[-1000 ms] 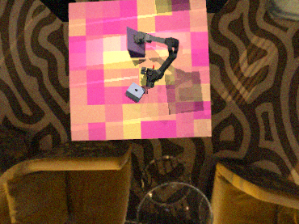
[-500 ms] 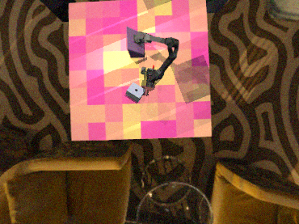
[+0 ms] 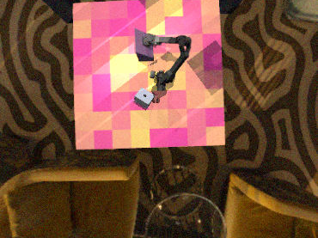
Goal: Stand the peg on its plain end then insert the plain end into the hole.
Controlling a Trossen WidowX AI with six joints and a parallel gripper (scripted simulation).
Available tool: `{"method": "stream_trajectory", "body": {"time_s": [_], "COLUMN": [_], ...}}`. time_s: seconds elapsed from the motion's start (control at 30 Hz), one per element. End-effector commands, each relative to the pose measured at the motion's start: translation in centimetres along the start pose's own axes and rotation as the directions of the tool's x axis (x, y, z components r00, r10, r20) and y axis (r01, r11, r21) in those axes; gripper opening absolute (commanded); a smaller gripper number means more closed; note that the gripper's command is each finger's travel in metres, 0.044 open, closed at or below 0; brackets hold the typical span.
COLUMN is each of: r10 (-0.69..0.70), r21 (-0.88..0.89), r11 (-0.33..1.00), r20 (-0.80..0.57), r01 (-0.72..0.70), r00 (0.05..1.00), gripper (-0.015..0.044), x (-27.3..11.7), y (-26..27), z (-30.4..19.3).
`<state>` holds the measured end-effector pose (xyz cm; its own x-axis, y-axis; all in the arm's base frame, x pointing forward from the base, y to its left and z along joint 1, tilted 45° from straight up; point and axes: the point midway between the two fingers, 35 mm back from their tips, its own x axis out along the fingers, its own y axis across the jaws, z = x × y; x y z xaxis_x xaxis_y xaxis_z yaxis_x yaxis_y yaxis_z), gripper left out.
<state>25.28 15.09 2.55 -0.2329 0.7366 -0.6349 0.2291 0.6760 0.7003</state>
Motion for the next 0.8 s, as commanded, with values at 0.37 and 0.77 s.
{"method": "stream_trajectory", "body": {"time_s": [0.37,0.77], "r10": [-0.007,-0.008], "r21": [0.010,0.011], "r11": [1.000,1.000], "r20": [0.123,0.226], "r01": [0.005,0.005], "r00": [0.992,0.974], "gripper": [0.0049,0.0049], "x": [-0.6,-1.2], "y": [-0.2,-0.2], "z": [-0.6,-1.1]}}
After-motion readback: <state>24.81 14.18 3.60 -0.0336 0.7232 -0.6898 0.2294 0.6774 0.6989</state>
